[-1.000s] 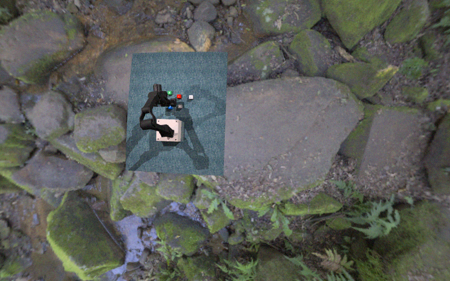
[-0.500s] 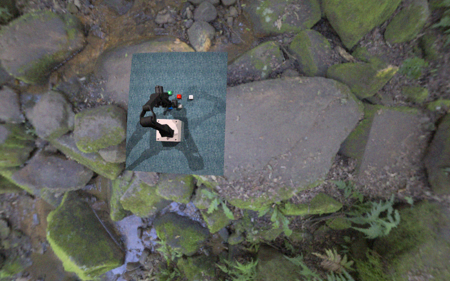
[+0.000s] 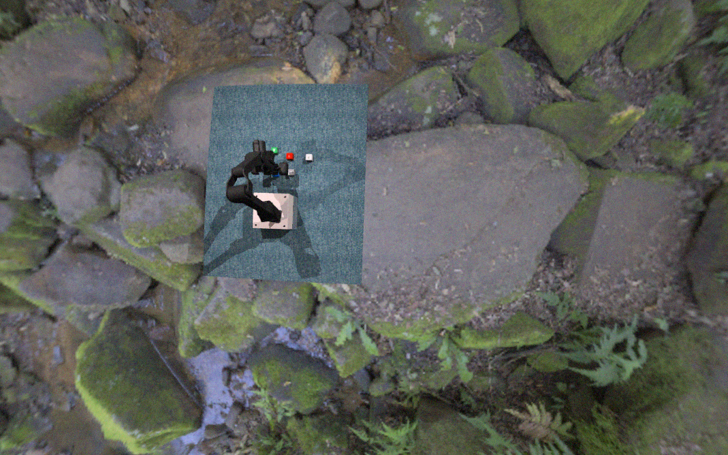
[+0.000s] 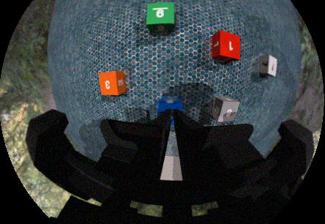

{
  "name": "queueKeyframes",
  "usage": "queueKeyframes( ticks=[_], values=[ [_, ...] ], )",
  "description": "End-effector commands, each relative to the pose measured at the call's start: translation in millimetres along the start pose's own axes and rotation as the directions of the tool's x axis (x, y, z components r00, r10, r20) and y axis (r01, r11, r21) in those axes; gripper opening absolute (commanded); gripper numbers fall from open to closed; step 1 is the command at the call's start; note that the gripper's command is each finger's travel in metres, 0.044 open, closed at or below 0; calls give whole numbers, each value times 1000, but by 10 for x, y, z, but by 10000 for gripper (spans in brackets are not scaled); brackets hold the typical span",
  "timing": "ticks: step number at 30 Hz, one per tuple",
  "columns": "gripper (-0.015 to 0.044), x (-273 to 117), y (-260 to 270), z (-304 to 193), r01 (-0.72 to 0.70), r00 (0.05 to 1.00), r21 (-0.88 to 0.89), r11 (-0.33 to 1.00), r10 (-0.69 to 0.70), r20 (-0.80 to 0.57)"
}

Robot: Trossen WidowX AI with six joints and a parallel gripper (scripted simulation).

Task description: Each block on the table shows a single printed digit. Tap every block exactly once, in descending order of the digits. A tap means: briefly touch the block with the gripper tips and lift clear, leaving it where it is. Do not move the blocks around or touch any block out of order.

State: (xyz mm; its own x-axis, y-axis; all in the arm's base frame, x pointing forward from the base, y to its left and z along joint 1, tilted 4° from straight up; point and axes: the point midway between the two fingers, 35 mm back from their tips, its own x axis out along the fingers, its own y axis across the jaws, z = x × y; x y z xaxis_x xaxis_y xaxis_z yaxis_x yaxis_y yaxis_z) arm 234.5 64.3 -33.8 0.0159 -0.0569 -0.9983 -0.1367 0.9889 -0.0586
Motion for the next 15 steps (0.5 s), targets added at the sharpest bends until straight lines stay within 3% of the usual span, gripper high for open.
queueKeyframes(
  ticks=[1, 8, 13, 15],
  values=[
    [20, -90, 1, 4, 0, 1000, -2, 1000, 0, 0],
    [20, -305, 2, 4, -1, 1000, -6, 1000, 1, 0],
    [20, -986, 5, 20, -1, 1000, -6, 1000, 1, 0],
    [20, -1094, 2, 4, -1, 1000, -6, 1000, 1, 0]
  ],
)
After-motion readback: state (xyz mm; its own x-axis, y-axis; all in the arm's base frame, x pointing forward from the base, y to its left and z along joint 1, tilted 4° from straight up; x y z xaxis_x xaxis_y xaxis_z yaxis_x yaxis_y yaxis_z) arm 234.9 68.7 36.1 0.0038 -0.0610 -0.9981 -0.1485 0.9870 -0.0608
